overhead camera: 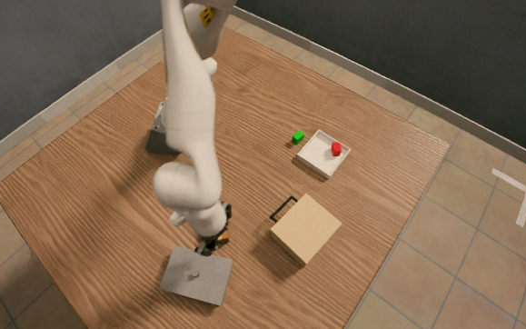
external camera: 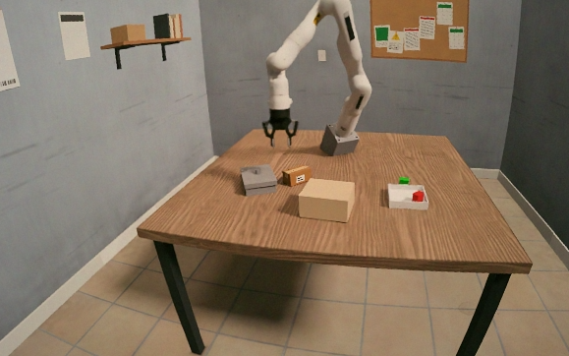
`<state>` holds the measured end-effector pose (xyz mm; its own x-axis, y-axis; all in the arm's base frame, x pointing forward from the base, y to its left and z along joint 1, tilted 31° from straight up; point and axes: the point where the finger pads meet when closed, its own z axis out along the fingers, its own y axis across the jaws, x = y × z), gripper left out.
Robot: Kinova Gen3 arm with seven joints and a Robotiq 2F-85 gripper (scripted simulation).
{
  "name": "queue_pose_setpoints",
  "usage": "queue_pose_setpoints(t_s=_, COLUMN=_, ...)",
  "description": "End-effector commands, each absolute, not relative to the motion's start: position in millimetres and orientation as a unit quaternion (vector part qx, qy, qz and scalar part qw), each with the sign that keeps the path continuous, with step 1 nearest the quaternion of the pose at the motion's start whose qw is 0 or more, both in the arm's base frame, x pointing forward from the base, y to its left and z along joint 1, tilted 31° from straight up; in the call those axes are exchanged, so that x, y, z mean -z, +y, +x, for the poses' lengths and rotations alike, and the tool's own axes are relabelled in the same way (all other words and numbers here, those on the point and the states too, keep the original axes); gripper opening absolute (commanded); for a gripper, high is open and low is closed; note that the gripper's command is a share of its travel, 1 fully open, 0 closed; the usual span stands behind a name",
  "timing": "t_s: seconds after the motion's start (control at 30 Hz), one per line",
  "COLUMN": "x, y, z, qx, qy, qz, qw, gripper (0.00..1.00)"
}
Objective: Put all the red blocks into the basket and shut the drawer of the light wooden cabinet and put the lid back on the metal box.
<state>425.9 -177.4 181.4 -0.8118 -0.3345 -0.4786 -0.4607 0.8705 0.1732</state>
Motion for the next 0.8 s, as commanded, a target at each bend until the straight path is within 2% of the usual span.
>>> queue_pose_setpoints(t_s=0.0, x=-167, y=-205, z=428, qx=-0.145, qy=0.937, qz=-0.226, qw=0.224, gripper=0.61)
queue_pose_setpoints(t_s=0.77, x=-139, y=-280, z=438, qx=-0.124, qy=0.918, qz=-0.294, qw=0.236, gripper=0.61)
